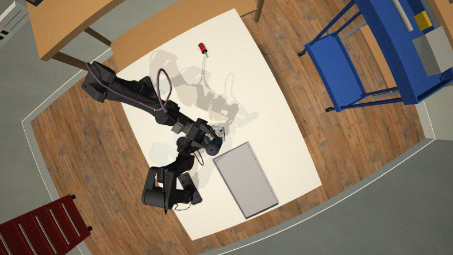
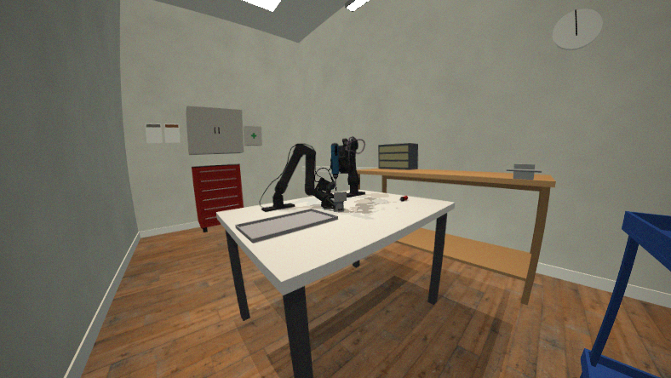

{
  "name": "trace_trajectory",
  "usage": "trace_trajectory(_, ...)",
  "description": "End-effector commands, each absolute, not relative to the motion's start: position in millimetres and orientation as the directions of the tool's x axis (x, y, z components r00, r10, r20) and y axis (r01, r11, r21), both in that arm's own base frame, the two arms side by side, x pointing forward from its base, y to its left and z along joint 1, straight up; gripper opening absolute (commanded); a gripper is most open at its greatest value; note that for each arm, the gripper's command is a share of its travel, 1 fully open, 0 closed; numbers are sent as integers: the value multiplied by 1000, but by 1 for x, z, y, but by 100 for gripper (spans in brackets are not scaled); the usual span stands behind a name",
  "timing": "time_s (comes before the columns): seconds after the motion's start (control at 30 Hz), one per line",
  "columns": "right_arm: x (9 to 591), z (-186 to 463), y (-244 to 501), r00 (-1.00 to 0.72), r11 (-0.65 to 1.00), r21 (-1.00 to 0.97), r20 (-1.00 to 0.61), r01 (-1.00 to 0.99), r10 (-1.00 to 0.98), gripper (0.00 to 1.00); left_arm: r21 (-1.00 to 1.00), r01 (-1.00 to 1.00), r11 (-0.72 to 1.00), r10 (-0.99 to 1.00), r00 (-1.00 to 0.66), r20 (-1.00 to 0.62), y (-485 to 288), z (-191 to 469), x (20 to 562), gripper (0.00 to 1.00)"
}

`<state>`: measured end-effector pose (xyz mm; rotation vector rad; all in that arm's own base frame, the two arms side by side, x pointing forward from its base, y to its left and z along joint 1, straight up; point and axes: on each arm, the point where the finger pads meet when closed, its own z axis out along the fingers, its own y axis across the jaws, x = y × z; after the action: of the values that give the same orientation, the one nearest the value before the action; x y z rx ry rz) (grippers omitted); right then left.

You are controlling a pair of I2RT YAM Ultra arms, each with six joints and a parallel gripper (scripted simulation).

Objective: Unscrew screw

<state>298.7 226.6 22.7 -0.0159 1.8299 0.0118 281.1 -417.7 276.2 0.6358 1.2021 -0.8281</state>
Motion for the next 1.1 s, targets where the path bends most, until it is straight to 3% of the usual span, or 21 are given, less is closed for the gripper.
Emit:
trace_trajectory(0.0,300,28,228,-244,1000,19,-970,-15,15,59,0,828,561,-357,243,-902,-410,347,275,42)
trace_trajectory(1.07,300,28,228,-244,1000,19,-970,-15,15,59,0,827,562,-362,246,-899,-409,350,275,42)
